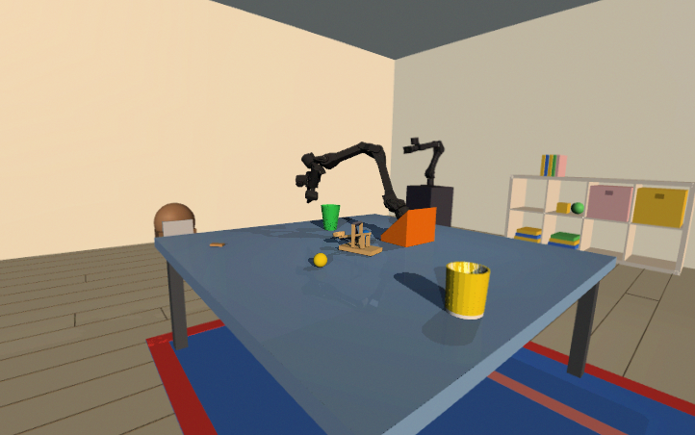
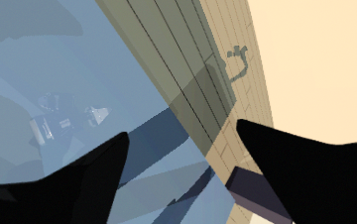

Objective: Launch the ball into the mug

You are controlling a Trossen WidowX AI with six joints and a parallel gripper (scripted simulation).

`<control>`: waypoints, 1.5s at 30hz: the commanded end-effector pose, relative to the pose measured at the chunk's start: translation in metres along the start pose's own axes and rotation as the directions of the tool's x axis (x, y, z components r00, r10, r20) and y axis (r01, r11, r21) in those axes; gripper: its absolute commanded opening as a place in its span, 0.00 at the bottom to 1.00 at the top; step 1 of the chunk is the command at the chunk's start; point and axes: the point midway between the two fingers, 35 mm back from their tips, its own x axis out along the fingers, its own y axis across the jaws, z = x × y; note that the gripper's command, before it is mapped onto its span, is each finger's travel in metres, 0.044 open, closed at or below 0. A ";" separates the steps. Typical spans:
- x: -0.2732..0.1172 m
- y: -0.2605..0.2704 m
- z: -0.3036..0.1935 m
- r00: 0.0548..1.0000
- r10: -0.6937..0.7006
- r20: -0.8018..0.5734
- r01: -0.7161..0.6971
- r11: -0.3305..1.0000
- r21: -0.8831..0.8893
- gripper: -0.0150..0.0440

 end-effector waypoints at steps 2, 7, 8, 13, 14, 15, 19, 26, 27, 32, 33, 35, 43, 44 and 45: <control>-0.006 0.045 0.023 0.993 0.110 0.045 -0.105 0.990 -0.094 1.00; -0.019 0.094 0.039 0.971 0.226 0.072 -0.209 0.960 -0.187 1.00; -0.023 0.104 0.042 0.966 0.248 0.076 -0.228 0.952 -0.206 1.00; -0.044 0.152 0.056 0.930 0.355 0.092 -0.310 0.896 -0.319 1.00; -0.049 0.161 0.058 0.922 0.375 0.095 -0.323 0.881 -0.346 1.00; -0.054 0.170 0.061 0.913 0.396 0.097 -0.335 0.865 -0.373 1.00; -0.076 0.207 0.068 0.876 0.471 0.102 -0.372 0.795 -0.479 1.00; -0.120 0.265 0.073 0.807 0.583 0.087 -0.393 0.643 -0.657 1.00; -0.127 0.272 0.073 0.798 0.597 0.083 -0.392 0.619 -0.681 1.00; -0.162 0.308 0.069 0.751 0.658 0.056 -0.370 0.490 -0.790 1.00; -0.169 0.315 0.067 0.742 0.668 0.050 -0.362 0.463 -0.809 1.00; -0.184 0.328 0.064 0.726 0.687 0.036 -0.345 0.407 -0.846 1.00; -0.240 0.372 0.040 0.672 0.740 -0.030 -0.241 0.180 -0.954 1.00; -0.247 0.377 0.037 0.667 0.744 -0.038 -0.225 0.152 -0.962 1.00; -0.254 0.382 0.033 0.662 0.748 -0.046 -0.208 0.124 -0.970 1.00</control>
